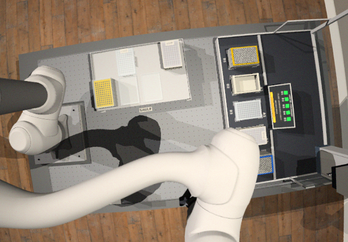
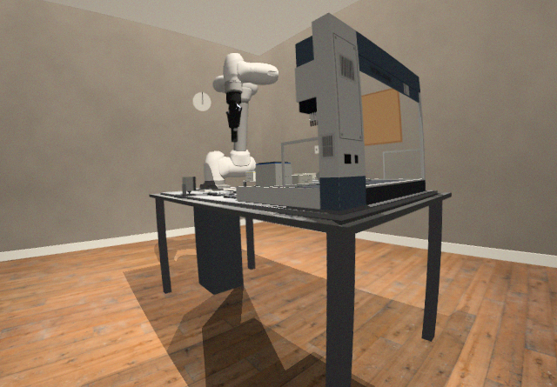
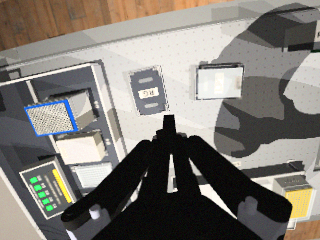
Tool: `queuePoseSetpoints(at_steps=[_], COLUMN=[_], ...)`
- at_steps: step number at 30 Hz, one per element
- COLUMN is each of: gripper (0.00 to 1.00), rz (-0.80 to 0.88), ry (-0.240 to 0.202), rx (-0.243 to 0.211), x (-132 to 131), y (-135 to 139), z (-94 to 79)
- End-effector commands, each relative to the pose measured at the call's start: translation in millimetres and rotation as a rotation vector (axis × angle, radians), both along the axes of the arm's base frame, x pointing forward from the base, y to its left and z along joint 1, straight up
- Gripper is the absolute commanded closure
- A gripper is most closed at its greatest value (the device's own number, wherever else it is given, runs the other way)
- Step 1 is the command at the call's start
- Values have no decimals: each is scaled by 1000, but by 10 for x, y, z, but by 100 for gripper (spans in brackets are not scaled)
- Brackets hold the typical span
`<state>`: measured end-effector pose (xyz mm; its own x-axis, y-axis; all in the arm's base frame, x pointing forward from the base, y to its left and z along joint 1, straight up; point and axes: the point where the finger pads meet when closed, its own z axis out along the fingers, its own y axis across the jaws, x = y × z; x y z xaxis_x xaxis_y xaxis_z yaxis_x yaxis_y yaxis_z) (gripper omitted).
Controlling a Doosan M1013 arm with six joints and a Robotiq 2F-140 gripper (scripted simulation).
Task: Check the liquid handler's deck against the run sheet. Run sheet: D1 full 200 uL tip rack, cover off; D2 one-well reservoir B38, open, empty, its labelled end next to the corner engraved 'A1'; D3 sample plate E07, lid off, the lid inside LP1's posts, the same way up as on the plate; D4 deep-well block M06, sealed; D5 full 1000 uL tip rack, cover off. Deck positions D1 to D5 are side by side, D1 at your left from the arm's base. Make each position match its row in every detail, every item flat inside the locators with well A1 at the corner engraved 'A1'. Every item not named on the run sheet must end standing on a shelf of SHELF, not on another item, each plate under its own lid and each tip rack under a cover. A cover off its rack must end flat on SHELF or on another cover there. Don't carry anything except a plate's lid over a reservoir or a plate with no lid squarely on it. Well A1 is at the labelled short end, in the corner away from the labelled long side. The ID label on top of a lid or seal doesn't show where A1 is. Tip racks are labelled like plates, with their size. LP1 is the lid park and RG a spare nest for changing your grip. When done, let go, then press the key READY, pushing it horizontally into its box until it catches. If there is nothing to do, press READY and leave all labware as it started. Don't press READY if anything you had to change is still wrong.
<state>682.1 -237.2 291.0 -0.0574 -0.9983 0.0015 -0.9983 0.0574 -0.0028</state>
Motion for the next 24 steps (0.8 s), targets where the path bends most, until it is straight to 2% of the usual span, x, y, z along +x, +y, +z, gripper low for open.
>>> queuePoseSetpoints(at_steps=[1,24], gripper=[90,90], rz=[0,0], ry=[-2,-2], rx=[0,0], x=[-127,-1176], y=[1,13], z=[10,6])
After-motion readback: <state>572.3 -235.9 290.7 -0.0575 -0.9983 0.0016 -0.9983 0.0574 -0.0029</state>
